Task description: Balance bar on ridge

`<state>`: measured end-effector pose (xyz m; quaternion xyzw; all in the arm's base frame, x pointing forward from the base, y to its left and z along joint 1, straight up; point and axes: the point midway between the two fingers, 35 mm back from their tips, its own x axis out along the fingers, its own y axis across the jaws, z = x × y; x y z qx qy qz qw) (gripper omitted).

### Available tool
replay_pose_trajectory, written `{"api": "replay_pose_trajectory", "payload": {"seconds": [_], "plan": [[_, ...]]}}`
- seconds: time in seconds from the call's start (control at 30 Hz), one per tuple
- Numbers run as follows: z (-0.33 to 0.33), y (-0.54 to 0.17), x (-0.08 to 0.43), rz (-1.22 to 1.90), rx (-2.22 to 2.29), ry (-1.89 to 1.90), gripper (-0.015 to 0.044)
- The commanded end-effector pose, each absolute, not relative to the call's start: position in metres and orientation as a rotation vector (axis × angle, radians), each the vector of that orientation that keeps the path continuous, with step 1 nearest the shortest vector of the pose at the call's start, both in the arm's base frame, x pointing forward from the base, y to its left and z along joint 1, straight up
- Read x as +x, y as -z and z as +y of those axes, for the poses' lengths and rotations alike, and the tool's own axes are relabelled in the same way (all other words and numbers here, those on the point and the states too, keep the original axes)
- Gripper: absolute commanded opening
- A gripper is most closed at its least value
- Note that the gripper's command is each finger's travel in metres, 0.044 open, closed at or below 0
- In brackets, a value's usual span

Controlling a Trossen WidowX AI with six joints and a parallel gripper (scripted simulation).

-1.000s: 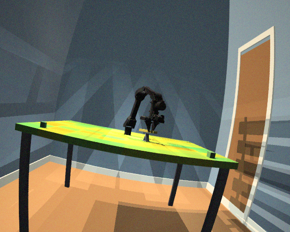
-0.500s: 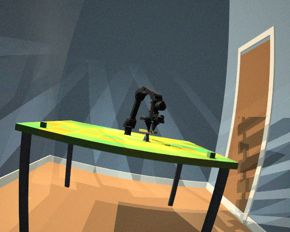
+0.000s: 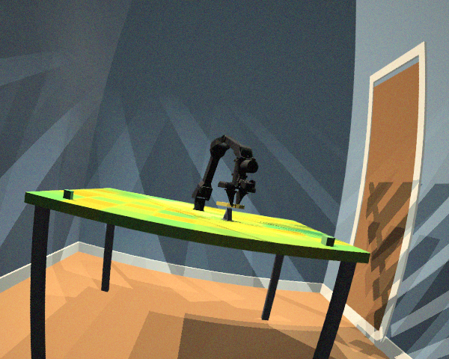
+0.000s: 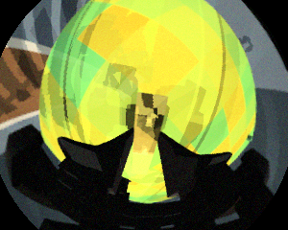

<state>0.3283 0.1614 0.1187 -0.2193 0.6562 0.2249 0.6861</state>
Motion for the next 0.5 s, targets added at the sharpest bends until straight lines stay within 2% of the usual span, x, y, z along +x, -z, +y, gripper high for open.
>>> {"api": "replay_pose_trajectory", "payload": {"seconds": [0.0, 0.47], "plan": [[0.1605, -0.1161, 0.3274, 1.476, -0.495, -0.503, 0.0], [0.1605, -0.1149, 0.3274, 1.476, -0.495, -0.503, 0.0]]}}
